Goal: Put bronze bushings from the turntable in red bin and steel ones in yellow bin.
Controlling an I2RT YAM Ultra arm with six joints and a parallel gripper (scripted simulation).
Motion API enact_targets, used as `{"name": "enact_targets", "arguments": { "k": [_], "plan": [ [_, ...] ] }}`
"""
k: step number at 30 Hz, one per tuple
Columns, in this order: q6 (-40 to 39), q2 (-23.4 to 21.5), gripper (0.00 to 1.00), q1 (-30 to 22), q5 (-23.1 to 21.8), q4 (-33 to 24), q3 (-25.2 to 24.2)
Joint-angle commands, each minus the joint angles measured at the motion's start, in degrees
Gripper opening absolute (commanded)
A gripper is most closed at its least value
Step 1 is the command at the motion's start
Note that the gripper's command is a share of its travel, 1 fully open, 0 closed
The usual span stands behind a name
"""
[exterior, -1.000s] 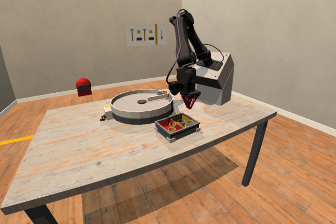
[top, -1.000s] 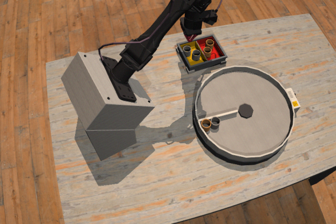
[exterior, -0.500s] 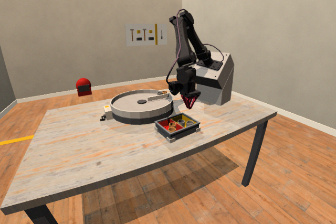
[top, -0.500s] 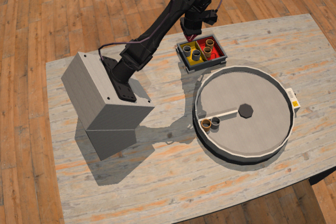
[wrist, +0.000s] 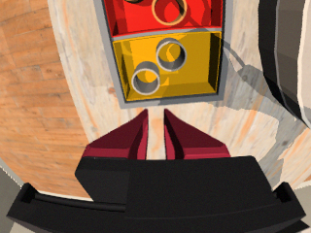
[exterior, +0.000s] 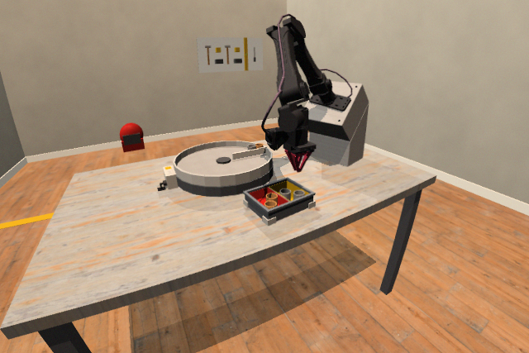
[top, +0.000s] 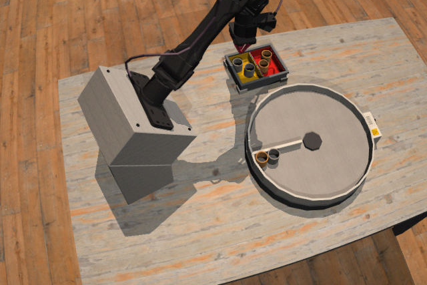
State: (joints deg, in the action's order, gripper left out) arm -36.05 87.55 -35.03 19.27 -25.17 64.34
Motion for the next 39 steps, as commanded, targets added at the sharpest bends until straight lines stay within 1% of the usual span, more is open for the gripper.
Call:
{"name": "enact_targets", "arguments": {
  "k": [1,14,16,19,23,27,29,30,32,36,38,39],
  "plan": [
    [-0.3,-1.3,0.15,-1.0,0.8,-0.2,1.1],
    [-0.2,-1.5,0.14,-1.0,0.8,0.0,0.6],
    [0.5,-1.8,0.14,-0.3,0.6,0.8,-1.3],
    [1.4,-2.9,0.14,1.6,-1.0,1.6,-3.0],
    [4.0,-6.2,0.14,5.0,-3.1,3.7,-7.8],
    [9.2,-11.6,0.14,12.2,-7.4,6.8,-15.4],
    [9.2,-11.6,0.14,12.2,-7.4,6.8,-15.4],
    [11.6,-13.5,0.14,15.3,-9.7,8.0,-17.7],
    [15.0,-15.8,0.14,20.2,-12.6,9.4,-21.1],
    [23.1,-19.4,0.14,31.9,-20.0,12.2,-27.0],
    [27.7,-19.9,0.14,38.5,-24.3,13.4,-29.0],
    [29.7,-18.5,0.14,42.0,-26.9,13.9,-30.1]
  ]
}}
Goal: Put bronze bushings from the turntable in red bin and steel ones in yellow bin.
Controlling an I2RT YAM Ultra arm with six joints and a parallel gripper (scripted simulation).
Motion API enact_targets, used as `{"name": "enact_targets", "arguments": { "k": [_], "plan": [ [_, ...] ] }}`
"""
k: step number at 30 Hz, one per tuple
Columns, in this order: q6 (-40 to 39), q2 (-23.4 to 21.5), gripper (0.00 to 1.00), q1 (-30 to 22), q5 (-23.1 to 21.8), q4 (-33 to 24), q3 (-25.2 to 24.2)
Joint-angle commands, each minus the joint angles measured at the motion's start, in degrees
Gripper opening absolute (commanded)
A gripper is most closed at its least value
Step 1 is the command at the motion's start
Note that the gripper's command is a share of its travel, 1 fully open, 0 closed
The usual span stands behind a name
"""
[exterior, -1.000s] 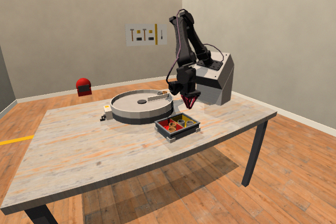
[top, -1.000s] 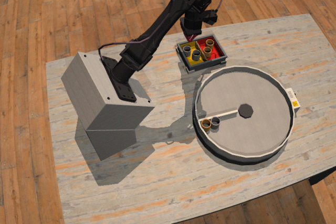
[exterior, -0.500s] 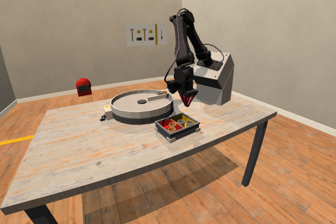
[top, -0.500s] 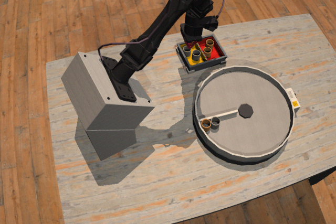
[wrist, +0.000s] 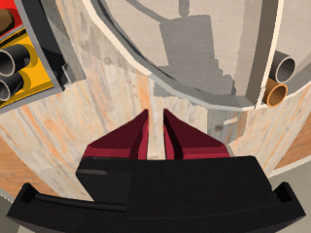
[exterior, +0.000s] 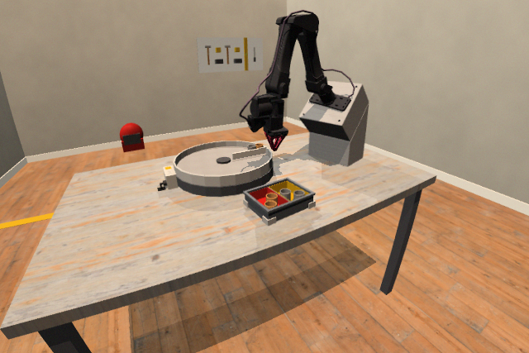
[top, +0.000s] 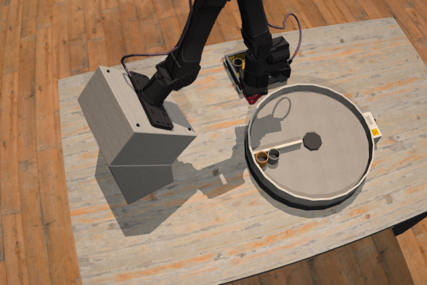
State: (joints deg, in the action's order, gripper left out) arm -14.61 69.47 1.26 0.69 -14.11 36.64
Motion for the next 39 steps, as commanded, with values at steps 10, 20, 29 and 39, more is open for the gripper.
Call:
{"name": "enact_targets", "arguments": {
  "k": [10,20,29,39],
  "plan": [
    [27.9,8.1,0.14,31.6,-26.0,5.4,-0.5],
    [43.4,22.5,0.14,47.1,-36.2,3.2,7.6],
    [45.3,23.5,0.14,48.1,-37.2,1.5,9.2],
    [45.3,23.5,0.14,48.1,-37.3,1.8,8.7]
  ]
}}
